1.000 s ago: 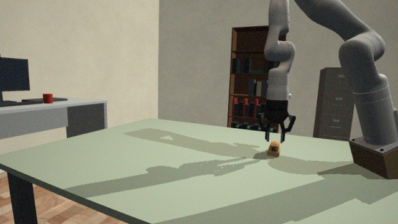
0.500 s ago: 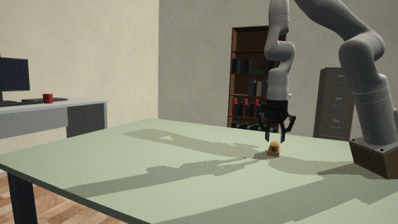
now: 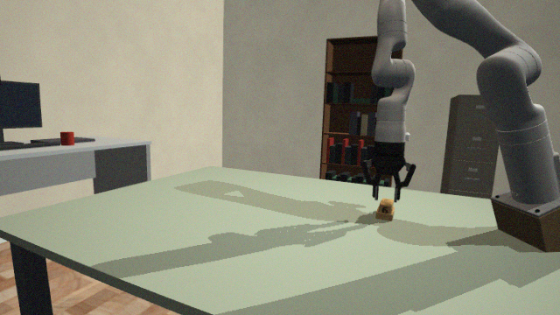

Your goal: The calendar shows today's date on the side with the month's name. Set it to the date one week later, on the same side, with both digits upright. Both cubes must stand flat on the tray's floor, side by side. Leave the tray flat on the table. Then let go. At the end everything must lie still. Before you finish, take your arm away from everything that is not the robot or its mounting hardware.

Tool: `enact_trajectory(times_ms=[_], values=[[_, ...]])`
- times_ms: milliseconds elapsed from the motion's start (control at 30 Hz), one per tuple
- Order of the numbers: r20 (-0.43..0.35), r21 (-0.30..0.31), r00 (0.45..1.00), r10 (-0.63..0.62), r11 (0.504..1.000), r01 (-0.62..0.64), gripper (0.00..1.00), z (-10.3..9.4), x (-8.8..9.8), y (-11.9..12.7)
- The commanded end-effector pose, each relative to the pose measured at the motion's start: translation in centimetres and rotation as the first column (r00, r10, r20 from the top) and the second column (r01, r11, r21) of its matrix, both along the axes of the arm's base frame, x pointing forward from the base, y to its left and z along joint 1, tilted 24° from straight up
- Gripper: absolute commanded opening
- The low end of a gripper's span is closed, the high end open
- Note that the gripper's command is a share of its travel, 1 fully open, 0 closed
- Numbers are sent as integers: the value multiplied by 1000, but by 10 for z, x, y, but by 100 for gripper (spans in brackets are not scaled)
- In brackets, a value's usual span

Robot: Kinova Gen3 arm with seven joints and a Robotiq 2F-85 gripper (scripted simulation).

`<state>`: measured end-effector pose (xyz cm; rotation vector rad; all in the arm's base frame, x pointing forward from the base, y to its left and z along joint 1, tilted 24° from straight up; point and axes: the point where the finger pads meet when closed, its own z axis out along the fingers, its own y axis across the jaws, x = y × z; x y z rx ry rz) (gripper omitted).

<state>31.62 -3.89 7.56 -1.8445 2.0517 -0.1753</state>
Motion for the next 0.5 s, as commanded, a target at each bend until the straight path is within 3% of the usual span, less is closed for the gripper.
enact_trajectory(times_ms=[0,467], values=[[-7,6,1000,-10,1000,10,46,-6,-1,3],[-4,7,1000,-11,1000,11,46,-22,8,5]])
